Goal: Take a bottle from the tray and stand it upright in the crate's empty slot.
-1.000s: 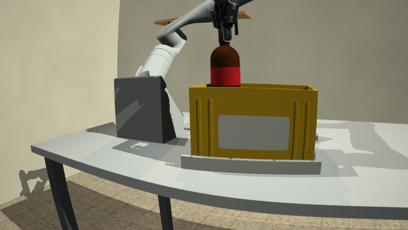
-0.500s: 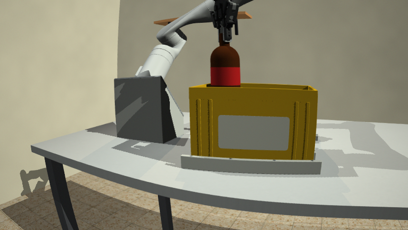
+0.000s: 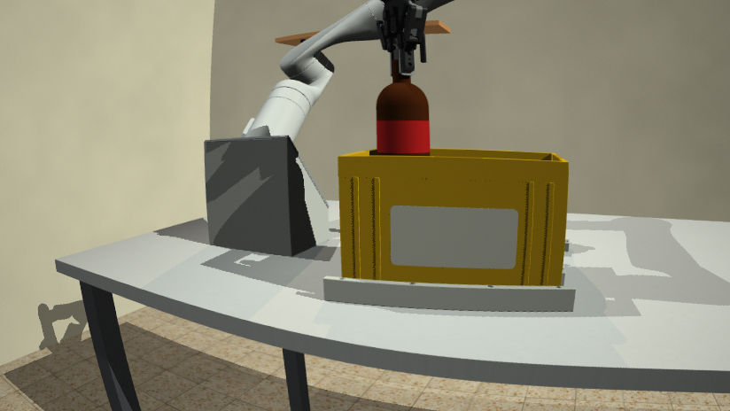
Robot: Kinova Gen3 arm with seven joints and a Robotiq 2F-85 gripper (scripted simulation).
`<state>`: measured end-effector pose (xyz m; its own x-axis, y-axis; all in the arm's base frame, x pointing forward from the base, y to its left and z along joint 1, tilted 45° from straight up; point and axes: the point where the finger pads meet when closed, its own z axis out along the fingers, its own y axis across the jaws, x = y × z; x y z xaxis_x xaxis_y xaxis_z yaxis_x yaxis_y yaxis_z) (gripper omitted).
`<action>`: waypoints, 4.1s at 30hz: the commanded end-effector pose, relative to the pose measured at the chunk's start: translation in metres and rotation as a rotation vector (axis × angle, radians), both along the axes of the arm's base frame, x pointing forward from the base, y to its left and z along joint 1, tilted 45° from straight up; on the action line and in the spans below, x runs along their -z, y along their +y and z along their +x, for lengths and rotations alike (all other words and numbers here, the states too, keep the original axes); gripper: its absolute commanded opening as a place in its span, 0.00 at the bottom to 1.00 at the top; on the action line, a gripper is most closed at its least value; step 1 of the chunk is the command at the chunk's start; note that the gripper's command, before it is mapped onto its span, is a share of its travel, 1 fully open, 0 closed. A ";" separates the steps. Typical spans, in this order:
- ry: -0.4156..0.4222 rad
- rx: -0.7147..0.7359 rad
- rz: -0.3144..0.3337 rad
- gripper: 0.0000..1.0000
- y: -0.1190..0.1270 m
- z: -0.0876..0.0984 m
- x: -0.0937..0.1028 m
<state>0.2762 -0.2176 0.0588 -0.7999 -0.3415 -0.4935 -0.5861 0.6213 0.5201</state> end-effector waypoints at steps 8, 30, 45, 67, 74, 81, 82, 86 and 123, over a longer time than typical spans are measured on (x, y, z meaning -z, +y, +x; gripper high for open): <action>-0.009 -0.007 -0.008 0.00 0.002 0.002 0.002; -0.009 -0.007 -0.008 0.00 0.003 0.002 0.002; -0.009 -0.007 -0.008 0.00 0.003 0.002 0.002; -0.009 -0.007 -0.008 0.00 0.005 0.002 0.003; -0.009 -0.007 -0.008 0.00 0.008 0.003 0.006; -0.009 -0.007 -0.008 0.00 0.011 0.004 0.010; -0.009 -0.007 -0.008 0.00 0.012 0.004 0.010; -0.009 -0.007 -0.008 0.00 0.015 0.005 0.014; -0.009 -0.007 -0.008 0.00 0.031 0.008 0.029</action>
<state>0.2839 -0.1871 0.0327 -0.7991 -0.3417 -0.4947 -0.5870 0.6215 0.5188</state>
